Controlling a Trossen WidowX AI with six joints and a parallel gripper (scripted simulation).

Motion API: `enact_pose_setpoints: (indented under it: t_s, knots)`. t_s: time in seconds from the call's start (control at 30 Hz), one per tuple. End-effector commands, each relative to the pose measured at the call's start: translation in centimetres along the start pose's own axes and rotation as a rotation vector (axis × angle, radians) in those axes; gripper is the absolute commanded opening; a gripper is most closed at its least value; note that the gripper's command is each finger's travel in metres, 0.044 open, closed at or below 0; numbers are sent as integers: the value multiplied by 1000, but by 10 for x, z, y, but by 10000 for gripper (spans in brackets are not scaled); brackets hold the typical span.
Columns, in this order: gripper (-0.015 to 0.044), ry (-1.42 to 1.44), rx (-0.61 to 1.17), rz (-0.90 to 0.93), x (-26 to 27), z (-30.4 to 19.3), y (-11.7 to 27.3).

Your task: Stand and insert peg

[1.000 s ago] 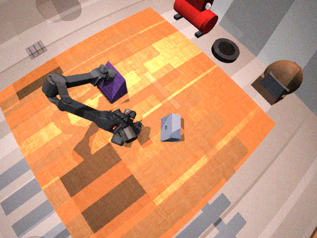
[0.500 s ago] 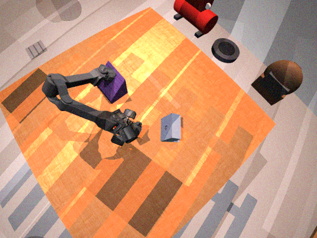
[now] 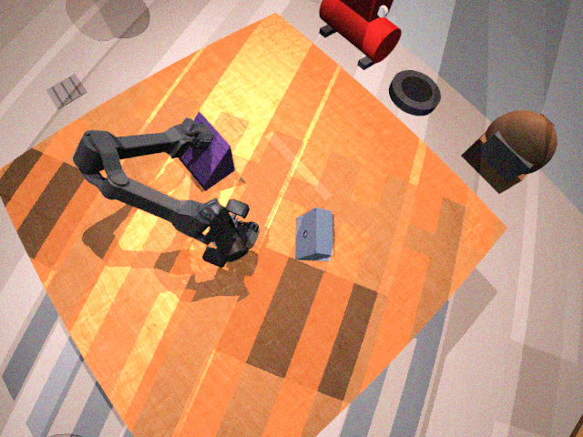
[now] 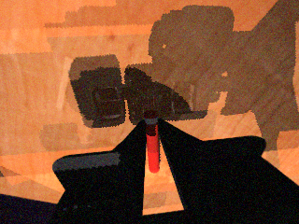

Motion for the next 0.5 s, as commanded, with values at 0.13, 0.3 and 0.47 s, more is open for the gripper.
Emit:
enact_pose_setpoints:
  t_s: [0.13, 0.3, 0.47]
  knots:
    - [49, 2, -66, 0, 0, -7, 4]
    - [49, 2, -109, -1, 0, -13, 7]
    - [49, 2, -152, -1, 0, -18, 9]
Point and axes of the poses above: the point midway between the two fingers, 35 mm back from their tips, its own y axis back along the fingers, its own x axis across the jaws, z = x × y, the point moved 8 cm from there along y, back along the fingers, and after that the axes turned 1 degree about y, right-handed, at the moved point
